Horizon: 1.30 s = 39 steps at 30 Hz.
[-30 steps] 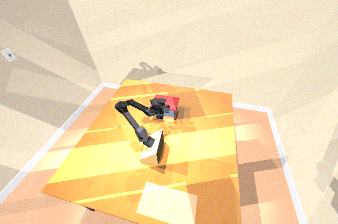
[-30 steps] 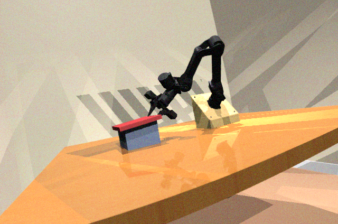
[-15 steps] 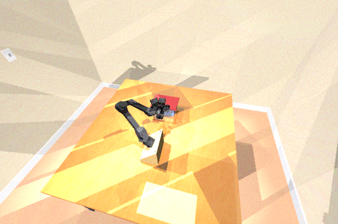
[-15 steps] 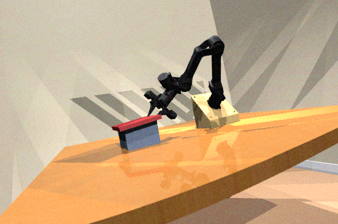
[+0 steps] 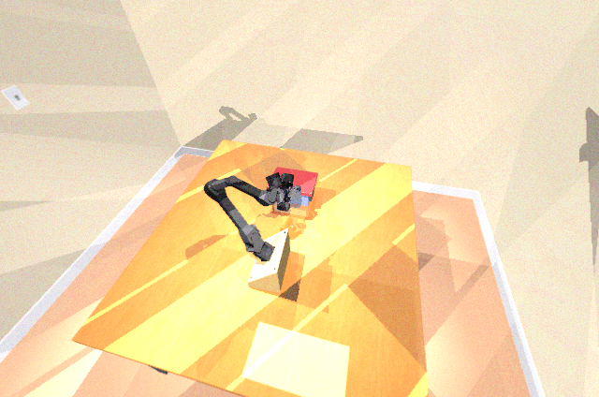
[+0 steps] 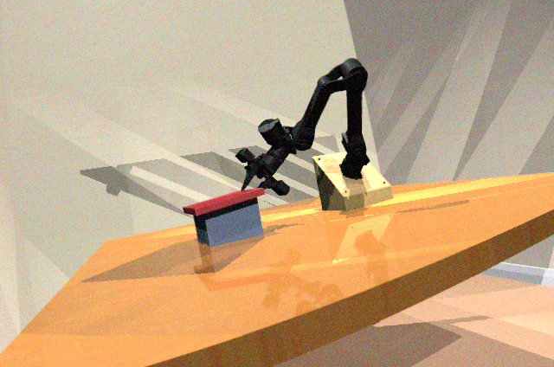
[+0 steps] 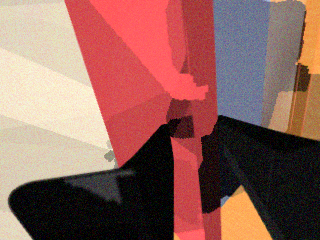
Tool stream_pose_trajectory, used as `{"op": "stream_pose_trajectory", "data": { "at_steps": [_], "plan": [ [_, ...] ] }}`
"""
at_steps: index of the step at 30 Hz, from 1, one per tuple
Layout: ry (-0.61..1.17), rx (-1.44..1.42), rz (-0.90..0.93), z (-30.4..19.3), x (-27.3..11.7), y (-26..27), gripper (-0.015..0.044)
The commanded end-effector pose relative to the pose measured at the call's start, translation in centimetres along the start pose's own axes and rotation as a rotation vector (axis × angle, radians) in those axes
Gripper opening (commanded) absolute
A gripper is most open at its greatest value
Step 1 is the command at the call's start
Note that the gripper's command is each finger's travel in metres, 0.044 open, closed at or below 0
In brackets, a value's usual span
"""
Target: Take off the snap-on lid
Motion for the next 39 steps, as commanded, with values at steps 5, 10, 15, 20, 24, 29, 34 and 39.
{"op": "stream_pose_trajectory", "data": {
  "at_steps": [5,10,15,20,24,29,34,39],
  "plan": [
    [-0.002,0.004,-0.001,0.01,0.11,0.05,0.0],
    [-0.002,0.004,-0.001,0.01,0.13,0.07,0.0],
    [-0.002,0.004,-0.001,0.0,0.17,0.1,0.0],
    [-0.002,0.004,-0.001,0.0,0.19,0.12,0.0],
    [-0.002,0.004,-0.001,0.0,0.22,0.14,0.0],
    [-0.002,0.004,-0.001,-0.01,0.25,0.17,0.0],
    [-0.004,0.004,0.001,-0.09,-0.01,0.41,0.0],
    [-0.004,0.004,0.001,-0.17,-0.39,0.94,0.0]
  ]
}}
Point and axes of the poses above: the point midway between the two fingers, 35 mm back from their tips, its own x axis out along the fingers, its own y axis across the jaws, z = x × y, the point moved 5 cm from there along -x, back along the fingers, and after that the axes turned 9 degrees about x, right-handed, at the moved point
